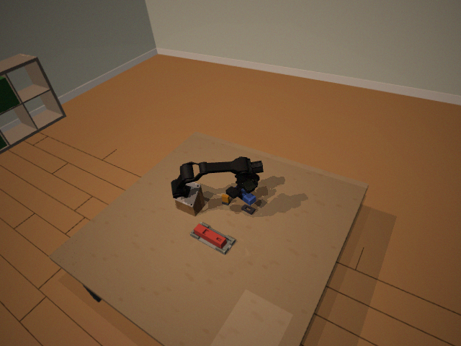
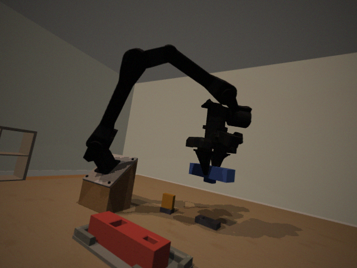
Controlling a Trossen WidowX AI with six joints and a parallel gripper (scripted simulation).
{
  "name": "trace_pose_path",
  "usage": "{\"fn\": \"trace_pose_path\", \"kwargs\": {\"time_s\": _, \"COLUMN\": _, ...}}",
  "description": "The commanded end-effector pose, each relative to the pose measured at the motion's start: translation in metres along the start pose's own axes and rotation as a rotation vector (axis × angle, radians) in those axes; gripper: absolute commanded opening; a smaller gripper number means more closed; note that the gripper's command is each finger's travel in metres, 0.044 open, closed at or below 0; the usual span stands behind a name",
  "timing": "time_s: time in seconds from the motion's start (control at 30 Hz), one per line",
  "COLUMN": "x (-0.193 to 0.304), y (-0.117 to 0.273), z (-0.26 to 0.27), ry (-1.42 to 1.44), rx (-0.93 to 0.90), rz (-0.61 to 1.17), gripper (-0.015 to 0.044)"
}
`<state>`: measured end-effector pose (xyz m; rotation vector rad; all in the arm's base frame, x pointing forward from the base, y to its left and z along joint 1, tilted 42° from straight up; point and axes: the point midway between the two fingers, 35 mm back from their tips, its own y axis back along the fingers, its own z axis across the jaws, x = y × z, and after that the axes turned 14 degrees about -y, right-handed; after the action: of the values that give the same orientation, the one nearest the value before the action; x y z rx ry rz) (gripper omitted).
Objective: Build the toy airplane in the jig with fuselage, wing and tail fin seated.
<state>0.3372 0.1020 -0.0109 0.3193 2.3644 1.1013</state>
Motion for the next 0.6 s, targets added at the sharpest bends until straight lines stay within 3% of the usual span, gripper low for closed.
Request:
{"fn": "trace_pose_path", "kwargs": {"time_s": 0.0, "x": -0.006, "y": -0.001, "z": -0.013, "ry": -0.066, "rx": 0.001, "rz": 0.000, "gripper": 0.0000}}
{"fn": "trace_pose_path", "kwargs": {"time_s": 0.57, "x": -0.030, "y": -0.005, "z": -0.064, "ry": -0.336, "rx": -0.007, "rz": 0.005, "gripper": 0.0000}}
